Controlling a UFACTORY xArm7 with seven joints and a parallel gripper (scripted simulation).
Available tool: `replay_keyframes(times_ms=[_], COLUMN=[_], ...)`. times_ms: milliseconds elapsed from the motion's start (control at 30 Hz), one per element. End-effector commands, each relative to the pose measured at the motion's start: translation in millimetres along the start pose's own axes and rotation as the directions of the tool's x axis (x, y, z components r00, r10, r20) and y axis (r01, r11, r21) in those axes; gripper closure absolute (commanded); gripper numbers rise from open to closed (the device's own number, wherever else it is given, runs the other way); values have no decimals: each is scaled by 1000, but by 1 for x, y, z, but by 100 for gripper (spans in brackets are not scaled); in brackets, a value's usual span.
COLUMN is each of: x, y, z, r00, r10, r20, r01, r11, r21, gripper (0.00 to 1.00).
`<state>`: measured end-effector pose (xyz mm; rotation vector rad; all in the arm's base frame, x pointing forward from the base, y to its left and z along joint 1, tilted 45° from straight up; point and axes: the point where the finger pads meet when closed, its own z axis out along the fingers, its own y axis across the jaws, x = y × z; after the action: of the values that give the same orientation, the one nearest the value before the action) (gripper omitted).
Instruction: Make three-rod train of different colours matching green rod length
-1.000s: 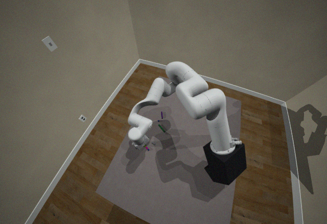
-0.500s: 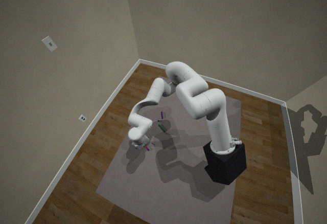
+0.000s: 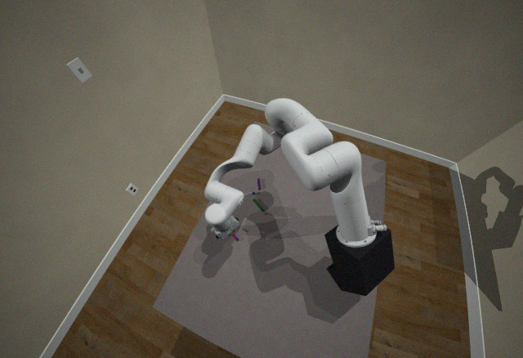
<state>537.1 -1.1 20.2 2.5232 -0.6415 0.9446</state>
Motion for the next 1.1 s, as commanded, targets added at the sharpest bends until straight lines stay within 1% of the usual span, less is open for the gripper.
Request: replay_keyframes(times_ms=[0, 200, 333, 433, 600, 667, 867, 967, 1067], x=[0, 0, 0, 0, 0, 0, 0, 0, 0], y=[-1, -1, -1, -1, -1, -1, -1, -1, -1], z=[-2, -2, -9, -20, -47, -47, -77, -86, -91], r00=[1000, 1000, 1000, 1000, 1000, 1000, 1000, 1000, 1000], r10=[-1, -1, -1, -1, -1, -1, -1, -1, -1], r20=[-2, -2, -2, -2, -2, -2, -2, -2, -2], r01=[1, 1, 1, 1, 1, 1, 1, 1, 1], r11=[1000, 1000, 1000, 1000, 1000, 1000, 1000, 1000, 1000], r21=[3, 3, 3, 3, 3, 3, 3, 3, 3], gripper=[76, 76, 76, 76, 76, 76, 76, 76, 76])
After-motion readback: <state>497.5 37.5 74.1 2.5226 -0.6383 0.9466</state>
